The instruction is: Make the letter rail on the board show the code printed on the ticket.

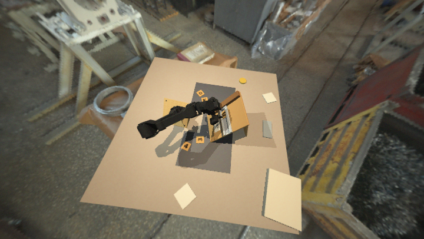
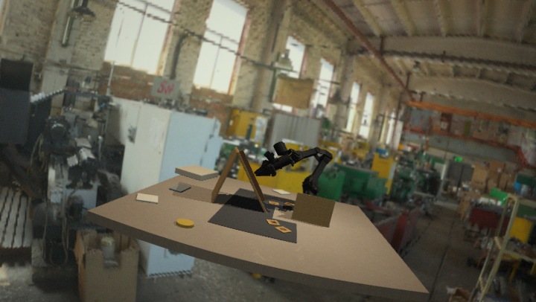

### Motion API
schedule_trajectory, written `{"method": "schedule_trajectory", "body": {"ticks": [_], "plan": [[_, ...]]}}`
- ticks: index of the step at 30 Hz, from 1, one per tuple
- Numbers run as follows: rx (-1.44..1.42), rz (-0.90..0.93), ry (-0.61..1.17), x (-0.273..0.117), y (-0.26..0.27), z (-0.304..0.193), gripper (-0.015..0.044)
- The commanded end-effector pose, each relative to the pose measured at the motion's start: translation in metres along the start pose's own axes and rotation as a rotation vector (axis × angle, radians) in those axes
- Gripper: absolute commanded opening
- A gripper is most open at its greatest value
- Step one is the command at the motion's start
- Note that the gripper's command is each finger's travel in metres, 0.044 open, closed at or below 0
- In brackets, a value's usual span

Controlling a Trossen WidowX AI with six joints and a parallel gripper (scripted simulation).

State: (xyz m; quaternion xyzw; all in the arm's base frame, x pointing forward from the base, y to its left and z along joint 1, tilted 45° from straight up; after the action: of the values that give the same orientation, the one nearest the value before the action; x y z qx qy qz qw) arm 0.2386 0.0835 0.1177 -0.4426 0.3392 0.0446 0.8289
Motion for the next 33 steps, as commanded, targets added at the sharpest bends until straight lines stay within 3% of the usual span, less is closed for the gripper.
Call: {"method": "schedule_trajectory", "body": {"ticks": [1,23,33], "plan": [[0.002,-0.002,0.003,-0.003,0.0,0.0,0.0295],[0.002,-0.001,0.003,-0.022,-0.001,0.0,0.0295],[0.0,0.001,0.001,-0.02,0.0,0.001,0.0033]]}}
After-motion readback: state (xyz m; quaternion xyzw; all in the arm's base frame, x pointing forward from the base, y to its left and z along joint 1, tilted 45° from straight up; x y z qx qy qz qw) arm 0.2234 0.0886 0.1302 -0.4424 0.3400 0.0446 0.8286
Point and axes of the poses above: the point midway between the two fingers, 35 mm back from their tips, its own x axis out along the fingers, its own y axis across the jaws, z = x × y, the point moved 7 cm from there along -x, back along the fingers, and after that the axes turned 5 degrees about -x, right-handed, at the moved point
